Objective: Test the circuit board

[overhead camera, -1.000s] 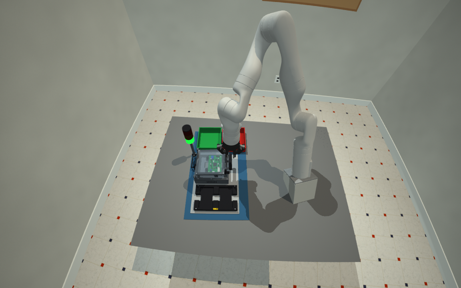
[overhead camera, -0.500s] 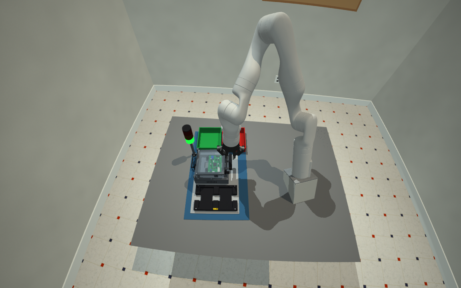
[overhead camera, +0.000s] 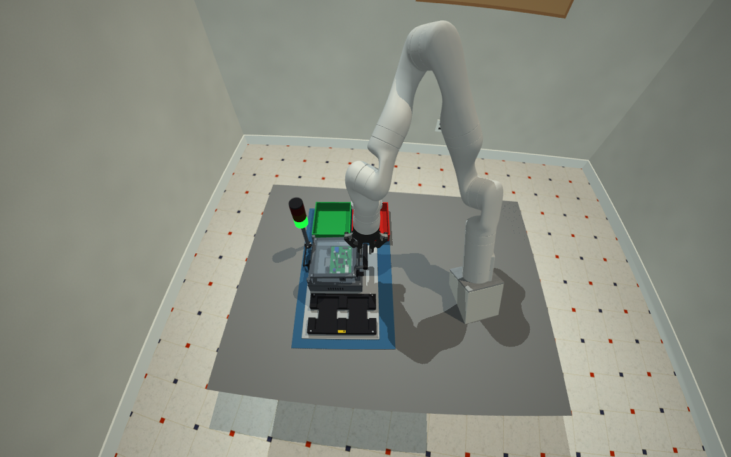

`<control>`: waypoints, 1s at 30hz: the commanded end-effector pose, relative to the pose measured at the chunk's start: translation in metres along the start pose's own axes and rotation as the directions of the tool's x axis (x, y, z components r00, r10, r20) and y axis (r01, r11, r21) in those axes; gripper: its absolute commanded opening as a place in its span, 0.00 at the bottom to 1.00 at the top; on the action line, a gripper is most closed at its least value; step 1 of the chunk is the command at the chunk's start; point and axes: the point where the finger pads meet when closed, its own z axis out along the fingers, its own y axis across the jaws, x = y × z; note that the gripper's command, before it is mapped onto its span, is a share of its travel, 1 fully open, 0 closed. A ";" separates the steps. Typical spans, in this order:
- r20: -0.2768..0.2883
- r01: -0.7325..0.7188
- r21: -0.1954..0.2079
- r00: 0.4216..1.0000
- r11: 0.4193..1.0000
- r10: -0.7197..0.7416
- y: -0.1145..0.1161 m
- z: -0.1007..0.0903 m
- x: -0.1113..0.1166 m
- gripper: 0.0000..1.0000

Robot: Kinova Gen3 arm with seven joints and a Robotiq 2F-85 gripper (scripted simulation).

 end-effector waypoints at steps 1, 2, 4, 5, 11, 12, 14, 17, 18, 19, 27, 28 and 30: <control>0.000 0.000 0.001 1.000 1.000 0.000 0.000 0.000 0.000 0.26; 0.000 0.000 0.001 1.000 1.000 0.000 0.000 0.000 0.000 0.26; 0.000 0.000 0.001 1.000 1.000 0.000 0.000 0.000 0.000 0.26; 0.000 0.000 0.001 1.000 1.000 0.000 0.000 0.000 0.000 0.26; 0.000 0.000 0.001 1.000 1.000 0.000 0.000 0.000 0.000 0.26; 0.000 0.000 0.001 1.000 1.000 0.000 0.000 0.000 0.000 0.26; 0.000 0.000 0.001 1.000 1.000 0.000 0.000 0.000 0.000 0.26; 0.000 0.000 0.001 1.000 1.000 0.000 0.000 0.000 0.000 0.26; 0.000 0.000 0.001 1.000 1.000 0.000 0.000 0.001 0.000 0.26; 0.000 0.000 0.001 1.000 1.000 0.000 0.000 0.002 0.000 0.26; 0.000 0.000 0.001 1.000 1.000 0.000 -0.001 0.011 0.000 0.26; 0.000 0.000 0.001 1.000 1.000 0.000 -0.001 0.012 0.000 0.26; 0.000 0.000 0.001 1.000 1.000 0.000 -0.001 0.014 -0.001 0.26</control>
